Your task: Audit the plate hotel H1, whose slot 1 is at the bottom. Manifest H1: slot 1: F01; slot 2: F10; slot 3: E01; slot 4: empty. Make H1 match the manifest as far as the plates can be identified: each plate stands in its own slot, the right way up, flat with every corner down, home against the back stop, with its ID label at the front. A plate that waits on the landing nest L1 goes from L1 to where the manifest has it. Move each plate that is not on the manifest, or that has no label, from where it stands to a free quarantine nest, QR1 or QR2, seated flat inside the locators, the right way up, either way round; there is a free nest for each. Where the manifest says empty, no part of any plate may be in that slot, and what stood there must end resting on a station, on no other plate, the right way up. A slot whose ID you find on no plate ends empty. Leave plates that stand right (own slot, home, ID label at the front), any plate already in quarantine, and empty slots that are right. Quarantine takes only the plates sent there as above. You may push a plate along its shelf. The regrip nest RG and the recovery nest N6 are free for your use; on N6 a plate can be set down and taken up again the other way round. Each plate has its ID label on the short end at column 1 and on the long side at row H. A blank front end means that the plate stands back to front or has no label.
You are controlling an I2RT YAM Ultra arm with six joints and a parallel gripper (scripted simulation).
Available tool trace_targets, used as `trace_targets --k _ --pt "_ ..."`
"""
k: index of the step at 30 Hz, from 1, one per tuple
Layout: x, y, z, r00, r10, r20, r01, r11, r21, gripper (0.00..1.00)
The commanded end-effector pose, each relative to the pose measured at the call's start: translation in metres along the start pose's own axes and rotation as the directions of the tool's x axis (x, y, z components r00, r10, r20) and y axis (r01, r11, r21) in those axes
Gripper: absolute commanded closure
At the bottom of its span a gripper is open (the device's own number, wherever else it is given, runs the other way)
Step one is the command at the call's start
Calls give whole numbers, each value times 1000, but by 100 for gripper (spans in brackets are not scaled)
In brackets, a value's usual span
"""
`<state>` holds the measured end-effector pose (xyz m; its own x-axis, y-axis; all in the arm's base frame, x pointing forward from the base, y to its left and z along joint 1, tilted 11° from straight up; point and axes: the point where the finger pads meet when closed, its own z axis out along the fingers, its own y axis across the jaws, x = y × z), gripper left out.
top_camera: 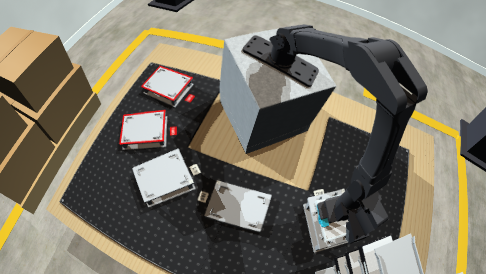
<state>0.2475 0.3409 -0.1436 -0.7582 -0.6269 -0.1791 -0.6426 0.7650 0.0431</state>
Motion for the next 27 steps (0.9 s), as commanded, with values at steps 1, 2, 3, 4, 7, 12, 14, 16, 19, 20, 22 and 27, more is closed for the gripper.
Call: trace_targets --k 1,2,3,4,7,12,14,16,19,20,22,27 --pt "-6 1 -9 1000 0 17 0 1000 -3 14" --pt "-6 1 -10 1000 0 17 0 1000 -3 14" --pt "-6 1 -11 1000 0 17 0 1000 -3 14" --pt "-6 1 -12 1000 0 17 0 1000 -3 14" --pt "-6 1 -15 1000 0 17 0 1000 -3 14" --pt "-6 1 -20 1000 0 17 0 1000 -3 14" --pt "-6 1 -20 1000 0 17 0 1000 -3 14" --pt "-6 1 -22 1000 0 17 0 1000 -3 14" --pt "-6 1 -25 1000 0 17 0 1000 -3 14" --pt "-6 1 -26 1000 0 17 0 1000 -3 14" --pt "-6 1 -28 1000 0 17 0 1000 -3 14" --pt "-6 1 -33 1000 0 17 0 1000 -3 14"
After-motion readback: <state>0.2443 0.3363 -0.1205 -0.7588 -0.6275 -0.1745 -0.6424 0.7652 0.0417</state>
